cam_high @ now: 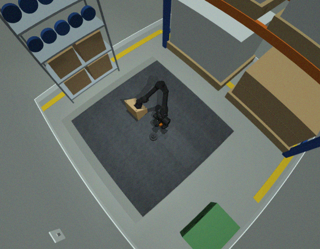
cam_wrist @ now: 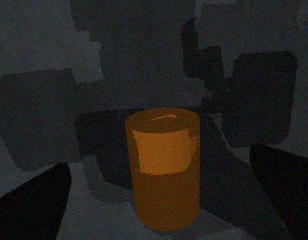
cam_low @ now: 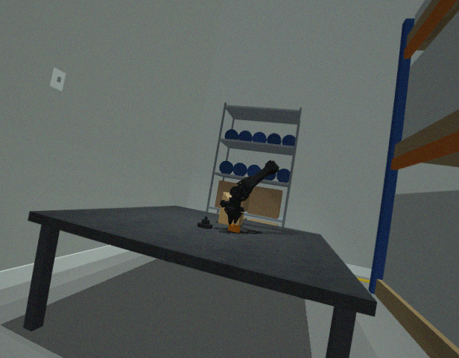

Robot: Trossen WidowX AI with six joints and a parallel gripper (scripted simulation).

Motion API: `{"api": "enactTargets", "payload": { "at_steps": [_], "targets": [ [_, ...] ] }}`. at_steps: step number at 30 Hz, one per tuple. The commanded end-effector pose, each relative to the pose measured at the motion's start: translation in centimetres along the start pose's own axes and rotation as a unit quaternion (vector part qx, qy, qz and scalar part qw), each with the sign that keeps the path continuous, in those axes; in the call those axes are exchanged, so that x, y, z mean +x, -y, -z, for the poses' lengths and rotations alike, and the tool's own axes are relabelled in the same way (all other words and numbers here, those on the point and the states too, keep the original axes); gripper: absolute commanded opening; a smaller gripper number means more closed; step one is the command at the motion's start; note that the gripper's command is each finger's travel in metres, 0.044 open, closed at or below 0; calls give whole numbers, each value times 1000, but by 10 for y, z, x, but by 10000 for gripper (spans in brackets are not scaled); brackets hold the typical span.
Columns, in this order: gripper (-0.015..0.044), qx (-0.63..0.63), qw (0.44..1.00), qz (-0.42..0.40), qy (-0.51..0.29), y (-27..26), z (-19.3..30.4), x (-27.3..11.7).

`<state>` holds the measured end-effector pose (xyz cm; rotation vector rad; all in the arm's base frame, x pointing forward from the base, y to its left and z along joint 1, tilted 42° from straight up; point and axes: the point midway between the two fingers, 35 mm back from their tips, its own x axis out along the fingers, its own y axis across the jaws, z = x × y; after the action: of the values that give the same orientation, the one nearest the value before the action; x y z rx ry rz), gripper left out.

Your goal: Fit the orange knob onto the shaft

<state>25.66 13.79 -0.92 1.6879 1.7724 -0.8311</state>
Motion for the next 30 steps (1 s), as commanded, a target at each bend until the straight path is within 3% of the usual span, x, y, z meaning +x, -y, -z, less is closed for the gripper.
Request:
{"api": "enactTargets", "payload": {
  "at_steps": [1, 16, 24, 30],
  "targets": [
    [440, 3, 1000, 4, -2, 2, 0, 9],
    [440, 3, 1000, 4, -3, 4, 0, 31],
    [240, 3, 1000, 4, -3, 4, 0, 31],
    [240, 3, 1000, 4, -3, 4, 0, 31]
  ]
}}
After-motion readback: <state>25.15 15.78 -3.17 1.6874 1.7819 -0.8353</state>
